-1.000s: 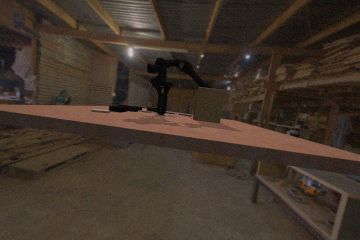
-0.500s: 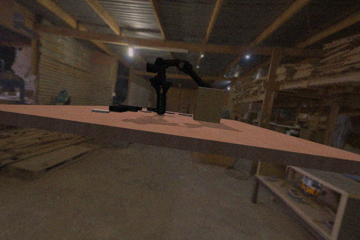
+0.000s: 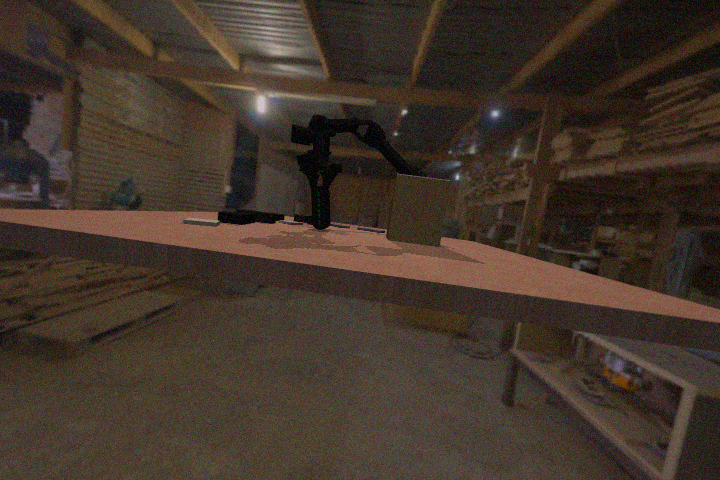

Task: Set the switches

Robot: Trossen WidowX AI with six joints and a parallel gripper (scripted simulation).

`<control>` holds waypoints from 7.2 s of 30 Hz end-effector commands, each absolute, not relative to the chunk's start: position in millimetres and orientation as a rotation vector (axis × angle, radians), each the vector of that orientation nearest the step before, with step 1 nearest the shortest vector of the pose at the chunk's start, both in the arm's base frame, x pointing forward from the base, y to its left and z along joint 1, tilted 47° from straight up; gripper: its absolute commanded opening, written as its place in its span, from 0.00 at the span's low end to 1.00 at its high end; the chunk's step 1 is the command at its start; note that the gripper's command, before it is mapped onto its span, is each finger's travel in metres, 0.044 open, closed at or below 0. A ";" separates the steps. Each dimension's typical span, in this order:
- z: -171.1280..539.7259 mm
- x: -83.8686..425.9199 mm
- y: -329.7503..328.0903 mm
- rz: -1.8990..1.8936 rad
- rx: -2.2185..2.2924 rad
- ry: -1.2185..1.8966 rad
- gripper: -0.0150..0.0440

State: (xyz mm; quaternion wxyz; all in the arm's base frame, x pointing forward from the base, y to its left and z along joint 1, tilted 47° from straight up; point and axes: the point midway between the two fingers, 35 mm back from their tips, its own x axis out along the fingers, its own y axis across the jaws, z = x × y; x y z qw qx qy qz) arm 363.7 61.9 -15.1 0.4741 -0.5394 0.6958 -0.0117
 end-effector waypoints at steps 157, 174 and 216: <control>-115.3 436.6 61.7 0.022 -1.295 1.638 0.83; -126.5 441.3 55.7 0.021 -1.296 1.638 0.83; -149.3 448.4 39.8 0.021 -1.295 1.637 0.83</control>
